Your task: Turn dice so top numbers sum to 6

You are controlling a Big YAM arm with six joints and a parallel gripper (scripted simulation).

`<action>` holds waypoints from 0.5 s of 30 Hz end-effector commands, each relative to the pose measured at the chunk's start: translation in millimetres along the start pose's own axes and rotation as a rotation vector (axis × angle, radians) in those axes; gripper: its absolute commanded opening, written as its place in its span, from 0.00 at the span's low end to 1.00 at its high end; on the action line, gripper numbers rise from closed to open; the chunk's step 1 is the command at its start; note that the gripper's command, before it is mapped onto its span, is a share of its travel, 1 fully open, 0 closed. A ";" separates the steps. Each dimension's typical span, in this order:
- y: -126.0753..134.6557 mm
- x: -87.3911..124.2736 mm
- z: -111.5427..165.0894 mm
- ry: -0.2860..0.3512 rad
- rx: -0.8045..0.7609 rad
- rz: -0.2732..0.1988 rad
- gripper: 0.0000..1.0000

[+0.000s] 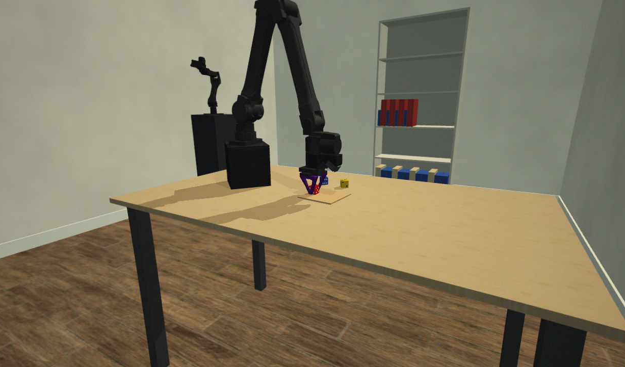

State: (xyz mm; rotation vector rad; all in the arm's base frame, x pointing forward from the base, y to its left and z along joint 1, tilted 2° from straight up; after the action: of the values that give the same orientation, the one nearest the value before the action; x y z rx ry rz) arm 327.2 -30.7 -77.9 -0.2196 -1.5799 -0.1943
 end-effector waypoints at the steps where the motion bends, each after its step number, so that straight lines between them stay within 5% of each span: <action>1: 0.0 5.4 -14.4 -0.040 -0.001 -0.007 0.45; 10: -0.6 22.6 -5.9 -0.023 -0.001 -0.004 0.45; 15: 2.1 48.9 -12.2 -0.037 -0.001 -0.007 0.45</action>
State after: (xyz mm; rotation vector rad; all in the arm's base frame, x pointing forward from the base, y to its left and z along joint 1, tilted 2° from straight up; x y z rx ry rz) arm 325.6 -30.5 -52.3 -0.2196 -1.5738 -0.1939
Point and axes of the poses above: the point where the finger pads meet when closed, its own x axis back along the fingers, its own y axis across the jaws, z = x × y, the point moved 7 cm from there along x, back along the fingers, and after that the axes turned 10 degrees about -x, right-handed, at the moved point
